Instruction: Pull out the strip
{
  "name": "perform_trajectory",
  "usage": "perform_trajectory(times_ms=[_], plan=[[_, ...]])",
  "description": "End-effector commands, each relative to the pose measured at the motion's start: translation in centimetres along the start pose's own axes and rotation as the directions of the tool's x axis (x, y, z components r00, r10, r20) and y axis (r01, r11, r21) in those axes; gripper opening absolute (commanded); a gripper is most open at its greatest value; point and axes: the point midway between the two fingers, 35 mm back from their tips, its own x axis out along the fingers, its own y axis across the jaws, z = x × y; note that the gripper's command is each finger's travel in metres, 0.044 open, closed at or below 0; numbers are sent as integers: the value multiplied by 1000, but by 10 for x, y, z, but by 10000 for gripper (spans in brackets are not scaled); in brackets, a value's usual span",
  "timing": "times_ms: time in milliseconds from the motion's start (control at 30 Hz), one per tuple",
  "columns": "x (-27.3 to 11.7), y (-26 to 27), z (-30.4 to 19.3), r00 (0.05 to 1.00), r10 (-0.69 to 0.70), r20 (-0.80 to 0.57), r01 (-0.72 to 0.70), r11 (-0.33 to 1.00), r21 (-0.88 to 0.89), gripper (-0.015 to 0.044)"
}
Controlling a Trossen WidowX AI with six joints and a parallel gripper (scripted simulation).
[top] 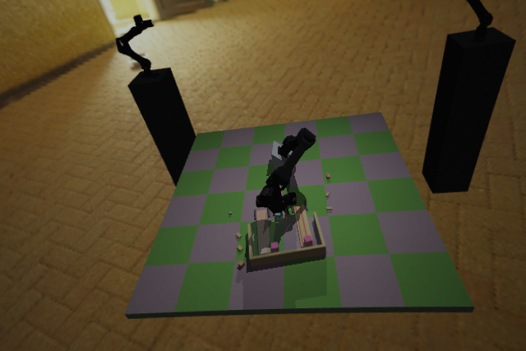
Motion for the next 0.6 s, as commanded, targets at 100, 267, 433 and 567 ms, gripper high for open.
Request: perform_trajectory(times_ms=[100, 267, 433, 567], plan=[[11, 0, -1, 1000, 4, 0, -4, 1000, 8, 250], [19, 0, -1, 1000, 5, 0, -5, 1000, 8, 250], [27, 1, -2, 1000, 6, 0, -6, 1000, 8, 250], [33, 1, -2, 1000, 6, 0, -6, 1000, 8, 250]])
